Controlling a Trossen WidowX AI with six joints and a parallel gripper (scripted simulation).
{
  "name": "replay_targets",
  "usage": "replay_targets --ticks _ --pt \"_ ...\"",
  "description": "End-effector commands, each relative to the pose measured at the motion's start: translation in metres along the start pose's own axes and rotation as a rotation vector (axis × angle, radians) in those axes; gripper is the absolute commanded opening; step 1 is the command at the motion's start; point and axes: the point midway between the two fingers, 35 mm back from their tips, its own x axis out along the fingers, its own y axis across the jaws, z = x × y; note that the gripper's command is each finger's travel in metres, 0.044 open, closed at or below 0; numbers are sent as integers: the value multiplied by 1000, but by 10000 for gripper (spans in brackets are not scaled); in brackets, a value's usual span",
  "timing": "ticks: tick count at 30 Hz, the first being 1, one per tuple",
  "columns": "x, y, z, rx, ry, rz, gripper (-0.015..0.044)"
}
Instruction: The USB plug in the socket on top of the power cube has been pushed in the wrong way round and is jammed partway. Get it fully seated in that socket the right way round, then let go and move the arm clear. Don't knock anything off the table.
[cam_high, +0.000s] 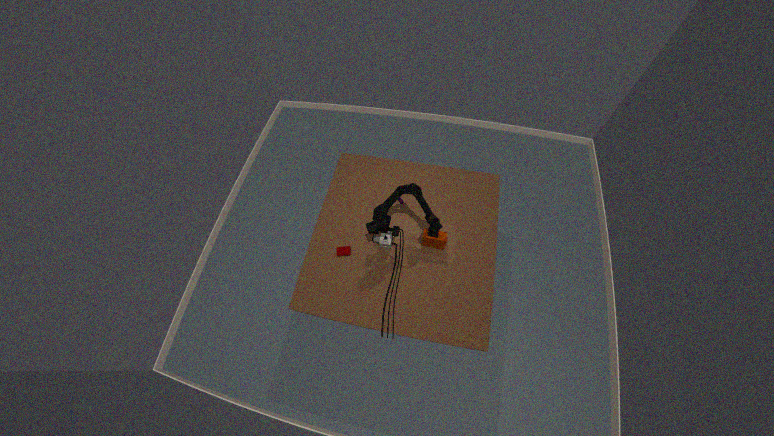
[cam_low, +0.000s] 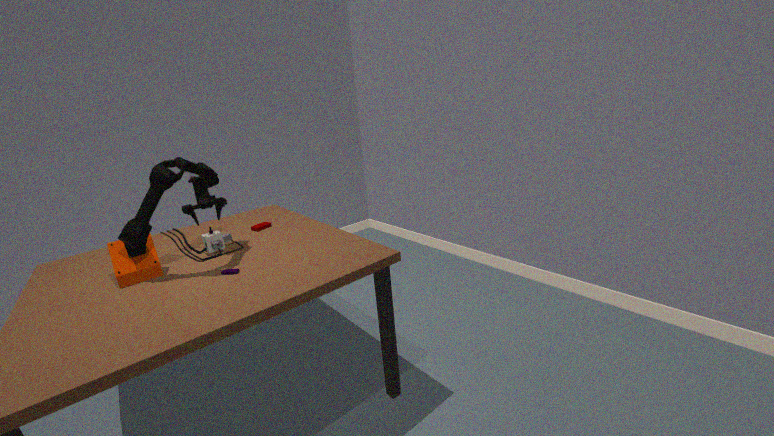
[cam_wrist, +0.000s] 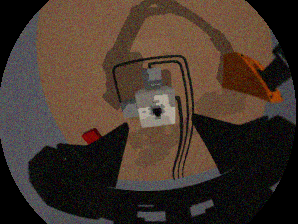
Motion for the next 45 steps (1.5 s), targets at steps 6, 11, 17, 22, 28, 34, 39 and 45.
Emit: replay_targets --ticks 6,11,17,22,28,34,39,45 --pt "9 0 0 -1 -5 3 440" --pt "14 0 0 0 -5 3 440" --pt "20 0 0 0 -6 3 440" --pt "25 1 0 0 -6 3 440" --pt "25 0 0 4 -2 -1 387" --pt "25 0 0 4 -2 -1 230" --pt "25 0 0 4 -2 -1 99" --pt "25 0 0 4 -2 -1 0"
